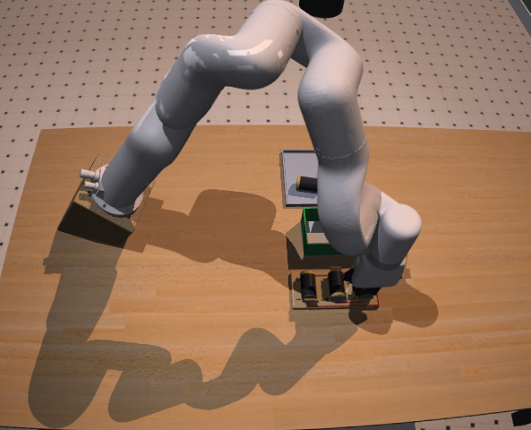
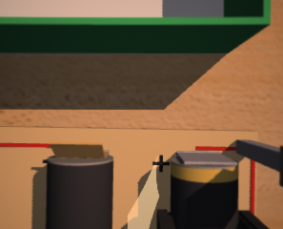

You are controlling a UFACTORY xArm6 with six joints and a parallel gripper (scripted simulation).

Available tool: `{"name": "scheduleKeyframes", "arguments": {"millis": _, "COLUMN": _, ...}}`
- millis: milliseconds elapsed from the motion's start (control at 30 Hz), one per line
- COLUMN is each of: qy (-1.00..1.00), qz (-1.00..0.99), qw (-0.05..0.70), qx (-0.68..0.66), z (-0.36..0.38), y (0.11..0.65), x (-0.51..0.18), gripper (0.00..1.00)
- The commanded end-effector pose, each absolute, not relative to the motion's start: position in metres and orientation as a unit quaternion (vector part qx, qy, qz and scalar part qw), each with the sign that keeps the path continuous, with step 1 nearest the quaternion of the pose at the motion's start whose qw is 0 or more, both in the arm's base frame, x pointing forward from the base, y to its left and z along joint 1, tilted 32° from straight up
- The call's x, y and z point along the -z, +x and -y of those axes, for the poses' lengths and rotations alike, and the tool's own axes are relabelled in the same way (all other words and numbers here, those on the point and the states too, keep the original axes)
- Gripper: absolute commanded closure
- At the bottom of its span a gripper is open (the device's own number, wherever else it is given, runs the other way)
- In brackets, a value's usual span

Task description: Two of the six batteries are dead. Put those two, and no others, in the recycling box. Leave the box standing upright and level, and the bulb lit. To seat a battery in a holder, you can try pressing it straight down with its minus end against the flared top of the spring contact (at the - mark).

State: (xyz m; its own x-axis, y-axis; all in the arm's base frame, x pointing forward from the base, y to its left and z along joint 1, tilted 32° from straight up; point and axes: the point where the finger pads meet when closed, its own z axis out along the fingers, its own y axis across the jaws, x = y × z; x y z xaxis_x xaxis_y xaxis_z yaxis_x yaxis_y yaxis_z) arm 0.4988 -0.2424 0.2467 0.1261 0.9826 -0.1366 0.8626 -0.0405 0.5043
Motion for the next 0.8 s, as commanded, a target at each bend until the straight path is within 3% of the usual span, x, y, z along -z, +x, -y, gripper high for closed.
{"name": "scheduleKeyframes", "arguments": {"millis": 0, "qy": 0.71, "qz": -0.649, "qw": 0.243, "qx": -0.125, "z": 0.2432, "y": 0.5007, "x": -0.247, "gripper": 0.72}}
{"name": "scheduleKeyframes", "arguments": {"millis": 467, "qy": 0.71, "qz": -0.649, "qw": 0.243, "qx": -0.125, "z": 0.2432, "y": 0.5008, "x": -0.2468, "gripper": 0.72}}
{"name": "scheduleKeyframes", "arguments": {"millis": 500, "qy": 0.71, "qz": -0.649, "qw": 0.243, "qx": -0.125, "z": 0.2432, "y": 0.5008, "x": -0.2468, "gripper": 0.49}}
{"name": "scheduleKeyframes", "arguments": {"millis": 767, "qy": 0.71, "qz": -0.649, "qw": 0.243, "qx": -0.125, "z": 0.2432, "y": 0.5008, "x": -0.2468, "gripper": 0.49}}
